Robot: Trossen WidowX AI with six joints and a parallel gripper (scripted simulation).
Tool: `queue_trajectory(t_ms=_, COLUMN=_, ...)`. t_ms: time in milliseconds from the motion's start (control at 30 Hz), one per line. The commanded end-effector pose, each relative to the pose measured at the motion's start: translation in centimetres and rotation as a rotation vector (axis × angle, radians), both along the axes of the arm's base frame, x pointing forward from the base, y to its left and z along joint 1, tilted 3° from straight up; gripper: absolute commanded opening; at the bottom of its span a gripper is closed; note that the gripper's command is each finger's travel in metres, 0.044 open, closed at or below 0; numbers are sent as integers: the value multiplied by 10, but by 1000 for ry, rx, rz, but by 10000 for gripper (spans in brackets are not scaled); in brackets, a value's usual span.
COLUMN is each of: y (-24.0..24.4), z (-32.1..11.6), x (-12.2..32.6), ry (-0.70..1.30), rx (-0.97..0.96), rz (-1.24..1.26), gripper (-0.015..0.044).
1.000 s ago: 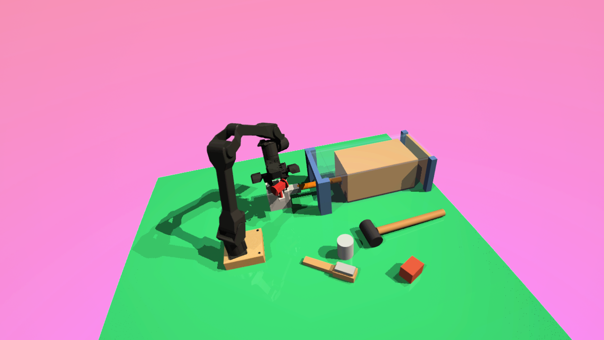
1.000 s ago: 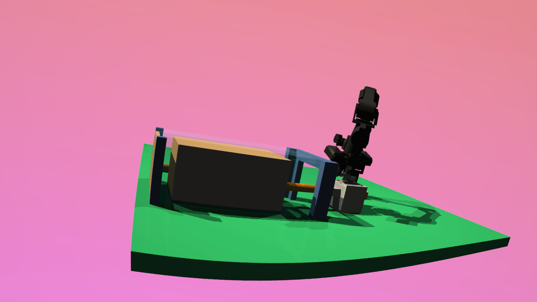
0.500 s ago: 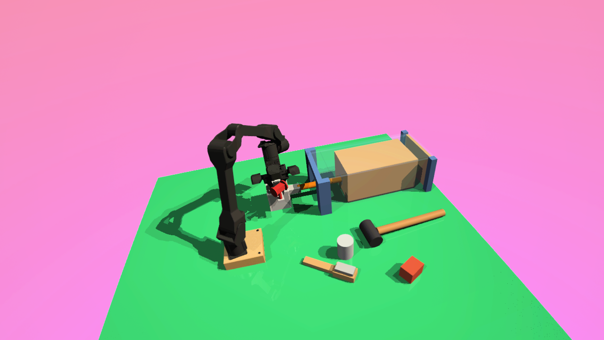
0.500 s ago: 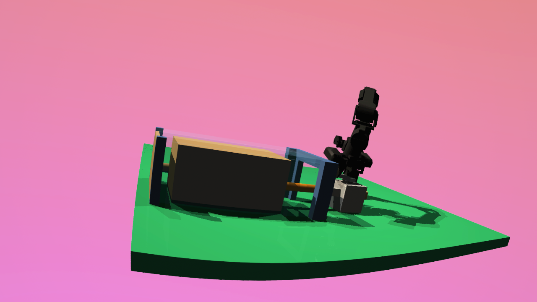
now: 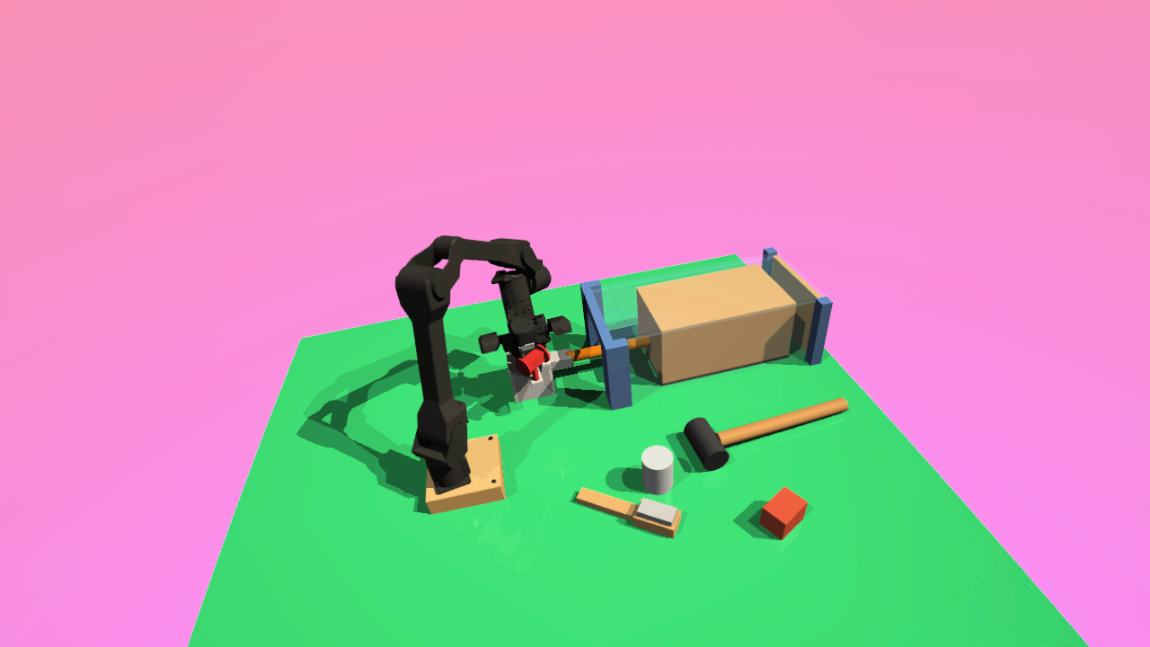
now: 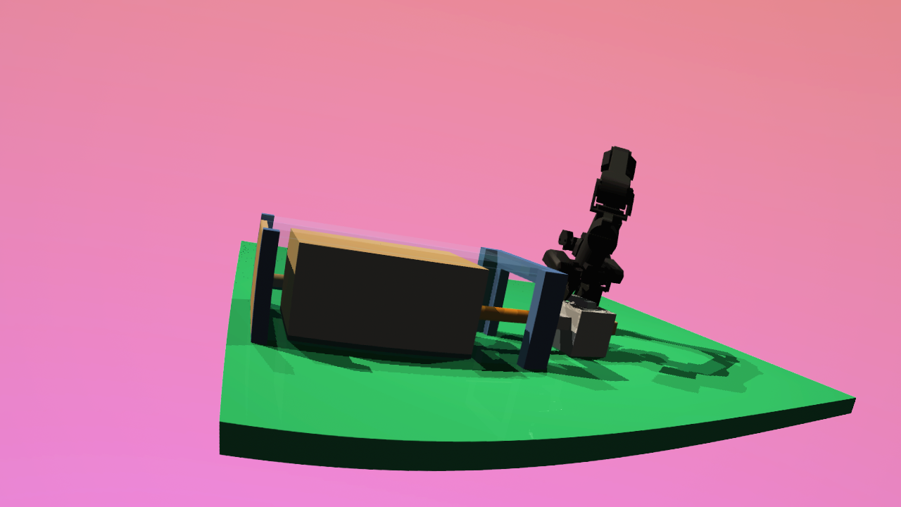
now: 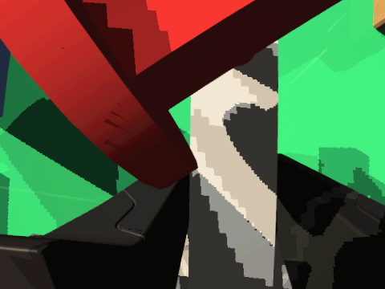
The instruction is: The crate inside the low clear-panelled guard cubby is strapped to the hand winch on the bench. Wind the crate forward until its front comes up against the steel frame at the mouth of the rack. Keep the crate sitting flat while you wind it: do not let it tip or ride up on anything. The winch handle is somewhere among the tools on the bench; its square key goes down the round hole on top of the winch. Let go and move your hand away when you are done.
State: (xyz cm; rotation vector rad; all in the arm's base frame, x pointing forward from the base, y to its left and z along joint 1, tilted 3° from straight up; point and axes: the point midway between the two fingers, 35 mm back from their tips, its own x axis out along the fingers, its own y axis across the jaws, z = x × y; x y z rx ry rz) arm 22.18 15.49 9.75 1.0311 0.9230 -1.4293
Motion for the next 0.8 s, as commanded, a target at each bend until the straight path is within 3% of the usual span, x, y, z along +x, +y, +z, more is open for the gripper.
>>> queue_trajectory(t_ms=0, y=0, z=0, x=0, ry=0, rx=0, rz=0, gripper=184)
queue_trajectory(t_ms=333, y=0, z=0, x=0, ry=0, rx=0, rz=0, gripper=440)
queue_trajectory(t_ms=533, y=2, z=17, x=2, ry=-17, rx=39, rz=4, gripper=440)
queue_trajectory(t_ms=767, y=-4, z=118, x=-3, ry=-127, rx=250, rz=46, gripper=440)
